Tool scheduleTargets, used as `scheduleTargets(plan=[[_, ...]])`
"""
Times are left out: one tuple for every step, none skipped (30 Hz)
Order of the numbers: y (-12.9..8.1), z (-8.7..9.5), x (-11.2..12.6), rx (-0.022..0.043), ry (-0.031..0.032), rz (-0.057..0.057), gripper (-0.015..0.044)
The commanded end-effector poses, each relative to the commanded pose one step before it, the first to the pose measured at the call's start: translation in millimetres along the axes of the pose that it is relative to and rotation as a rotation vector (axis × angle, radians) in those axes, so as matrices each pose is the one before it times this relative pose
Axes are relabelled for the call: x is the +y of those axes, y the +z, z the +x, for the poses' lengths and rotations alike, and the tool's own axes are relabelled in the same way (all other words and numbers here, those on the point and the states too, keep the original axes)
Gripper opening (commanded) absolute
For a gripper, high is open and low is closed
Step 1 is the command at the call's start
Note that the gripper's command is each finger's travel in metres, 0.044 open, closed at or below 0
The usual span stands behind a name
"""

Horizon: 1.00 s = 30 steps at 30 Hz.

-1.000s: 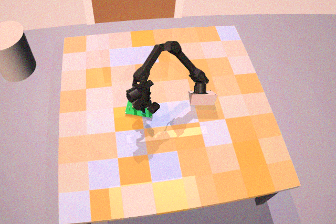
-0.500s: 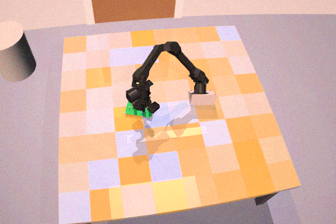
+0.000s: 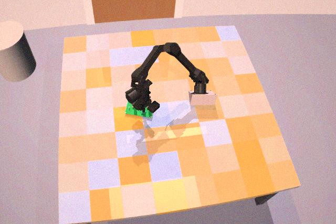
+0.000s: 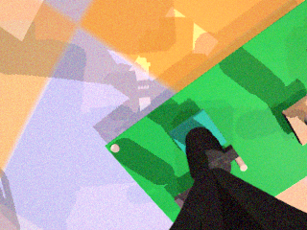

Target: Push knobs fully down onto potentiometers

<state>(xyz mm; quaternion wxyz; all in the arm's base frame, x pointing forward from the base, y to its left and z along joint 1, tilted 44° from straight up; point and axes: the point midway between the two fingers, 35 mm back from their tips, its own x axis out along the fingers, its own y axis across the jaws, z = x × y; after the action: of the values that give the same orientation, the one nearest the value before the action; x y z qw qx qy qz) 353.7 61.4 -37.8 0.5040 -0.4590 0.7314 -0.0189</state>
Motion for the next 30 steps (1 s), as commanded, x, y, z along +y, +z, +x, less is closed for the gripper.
scheduleTargets(plan=[[1.72, -8.28, -0.98, -0.00849, 0.00116, 0.0094, 0.0], [-0.07, -1.19, 0.03, 0.00002, 0.00002, 0.0, 0.0], [-0.05, -0.72, 0.02, 0.00001, 0.00001, 0.0, 0.0], [-1.33, 5.18, 1.14, 0.00604, -0.00233, -0.0096, 0.0026], [0.0, 0.0, 0.0, 0.0, 0.0, 0.0, 0.0053], [0.0, 0.0, 0.0, 0.0, 0.0, 0.0, 0.0079], [0.0, 0.0, 0.0, 0.0, 0.0, 0.0, 0.0105], [0.0, 0.0, 0.0, 0.0, 0.0, 0.0, 0.0131], [0.0, 0.0, 0.0, 0.0, 0.0, 0.0, 0.0158], [0.0, 0.0, 0.0, 0.0, 0.0, 0.0, 0.0184], [0.0, 0.0, 0.0, 0.0, 0.0, 0.0, 0.021], [-0.02, -0.46, 0.15, -0.00296, 0.00099, 0.003, 0.0184], [-0.07, -1.39, 0.45, -0.00889, 0.00302, 0.0091, 0.0158], [-0.11, -2.31, 0.76, -0.01484, 0.00515, 0.015, 0.0131], [-0.11, -2.81, 0.95, -0.01806, 0.00646, 0.0181, 0.0105], [0.26, -2.03, -0.21, -0.00952, 0.00335, -0.0085, 0.0079], [0.49, -0.9, -1.19, 0.00005, -0.00009, -0.0293, 0.0053], [0.44, -0.78, -1.21, 0.00072, -0.00028, -0.0295, 0.0026], [0.39, -0.78, -1.23, 0.00073, -0.00026, -0.0295, 0.0], [0.39, -0.86, -1.4, 0.00097, -0.0003, -0.0334, 0.0], [0.34, -0.89, -1.47, 0.00102, -0.00028, -0.0346, 0.0], [0.27, -0.89, -1.48, 0.00103, -0.00024, -0.0346, 0.0], [0.21, -0.88, -1.49, 0.00104, -0.0002, -0.0346, 0.0], [0.14, -0.88, -1.49, 0.00104, -0.00016, -0.0346, 0.0], [0.07, -0.88, -1.49, 0.00105, -0.00013, -0.0346, 0.0], [0.01, -0.88, -1.49, 0.00106, -0.00009, -0.0346, 0.0], [-0.06, -0.88, -1.49, 0.00106, -0.00005, -0.0346, 0.0], [-0.12, -0.87, -1.48, 0.00106, -0.00001, -0.0346, 0.0], [-0.19, -0.87, -1.47, 0.00106, 0.00003, -0.0346, 0.0], [-0.25, -0.87, -1.46, 0.00106, 0.00007, -0.0346, 0.0]])
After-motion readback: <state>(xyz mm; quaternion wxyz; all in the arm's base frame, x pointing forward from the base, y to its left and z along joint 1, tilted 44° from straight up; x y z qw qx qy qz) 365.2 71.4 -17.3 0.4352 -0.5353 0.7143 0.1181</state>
